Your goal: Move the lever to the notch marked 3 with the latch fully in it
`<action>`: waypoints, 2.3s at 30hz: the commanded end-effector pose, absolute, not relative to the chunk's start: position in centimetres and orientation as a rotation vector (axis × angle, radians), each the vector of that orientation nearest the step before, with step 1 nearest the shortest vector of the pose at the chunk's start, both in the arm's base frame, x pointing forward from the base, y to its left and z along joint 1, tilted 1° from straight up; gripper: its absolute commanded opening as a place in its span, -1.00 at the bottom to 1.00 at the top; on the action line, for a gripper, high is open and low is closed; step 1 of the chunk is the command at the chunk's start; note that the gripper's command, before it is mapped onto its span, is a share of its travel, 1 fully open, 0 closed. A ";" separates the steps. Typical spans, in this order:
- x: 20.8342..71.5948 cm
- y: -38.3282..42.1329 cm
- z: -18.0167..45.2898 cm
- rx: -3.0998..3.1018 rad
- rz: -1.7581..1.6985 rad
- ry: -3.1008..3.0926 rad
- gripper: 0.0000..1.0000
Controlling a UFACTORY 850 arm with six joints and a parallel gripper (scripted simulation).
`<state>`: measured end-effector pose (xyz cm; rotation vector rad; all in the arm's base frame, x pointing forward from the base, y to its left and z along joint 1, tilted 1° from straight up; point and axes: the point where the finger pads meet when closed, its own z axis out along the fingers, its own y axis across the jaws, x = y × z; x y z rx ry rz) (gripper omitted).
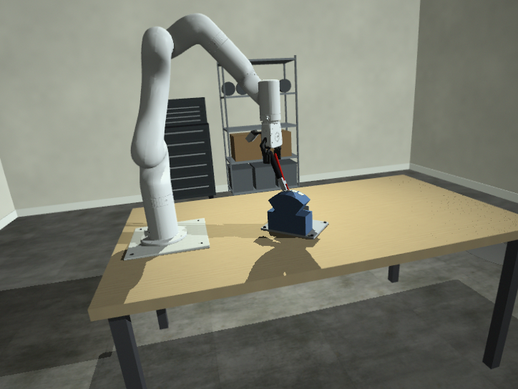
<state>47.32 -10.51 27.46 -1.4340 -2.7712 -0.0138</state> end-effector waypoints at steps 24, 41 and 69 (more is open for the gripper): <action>47.4 -10.5 27.3 -1.435 -0.015 -2.773 -1.00; 47.4 -10.5 27.3 -1.435 -0.015 -2.773 -1.00; 47.5 -10.6 27.4 -1.435 -0.015 -2.773 -1.00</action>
